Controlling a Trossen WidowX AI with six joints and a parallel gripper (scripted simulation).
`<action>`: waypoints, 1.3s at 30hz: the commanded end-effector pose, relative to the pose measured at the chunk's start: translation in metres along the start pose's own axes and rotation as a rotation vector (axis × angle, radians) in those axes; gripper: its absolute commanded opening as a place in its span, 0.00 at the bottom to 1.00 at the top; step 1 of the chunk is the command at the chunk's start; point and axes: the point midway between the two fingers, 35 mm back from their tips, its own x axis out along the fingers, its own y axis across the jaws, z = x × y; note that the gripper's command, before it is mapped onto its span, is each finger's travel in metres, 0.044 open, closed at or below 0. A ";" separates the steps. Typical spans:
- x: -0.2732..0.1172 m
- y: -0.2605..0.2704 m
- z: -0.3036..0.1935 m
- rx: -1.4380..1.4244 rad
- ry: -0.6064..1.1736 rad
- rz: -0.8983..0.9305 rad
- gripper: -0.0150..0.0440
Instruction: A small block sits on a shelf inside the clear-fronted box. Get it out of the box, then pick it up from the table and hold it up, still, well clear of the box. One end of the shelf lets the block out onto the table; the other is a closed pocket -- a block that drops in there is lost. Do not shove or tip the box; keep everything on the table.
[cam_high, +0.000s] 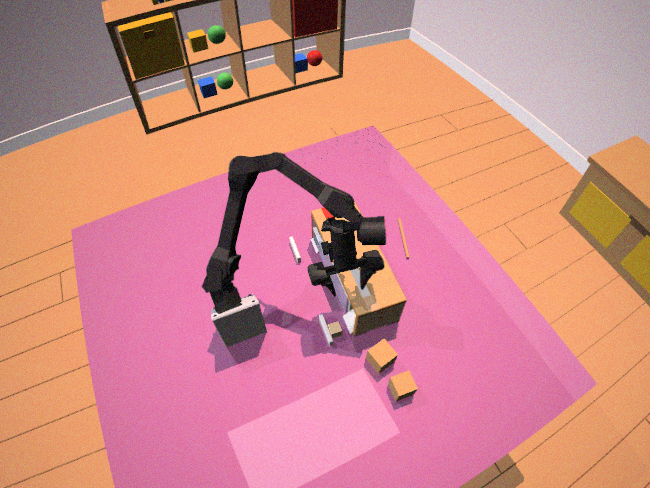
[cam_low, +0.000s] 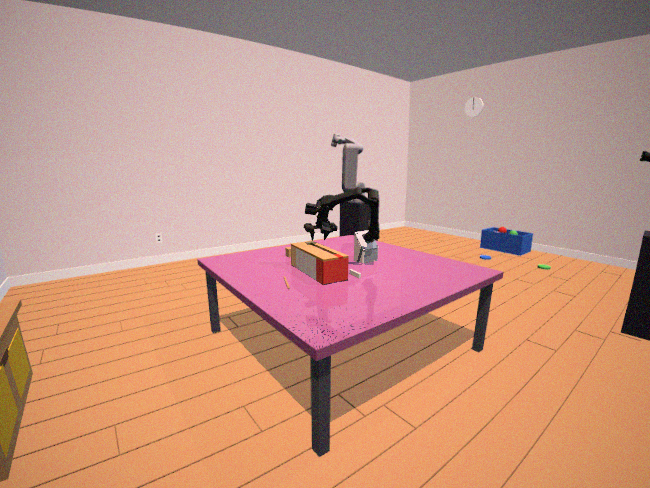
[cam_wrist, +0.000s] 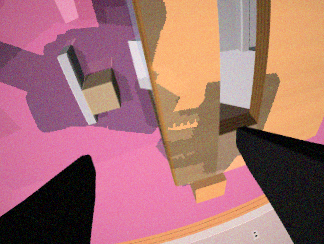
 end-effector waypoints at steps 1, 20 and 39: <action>0.000 0.002 -0.006 0.288 -0.032 -0.016 0.74; 0.002 0.018 -0.030 2.083 -0.270 0.100 0.74; 0.002 0.030 -0.043 3.206 -0.392 0.464 0.74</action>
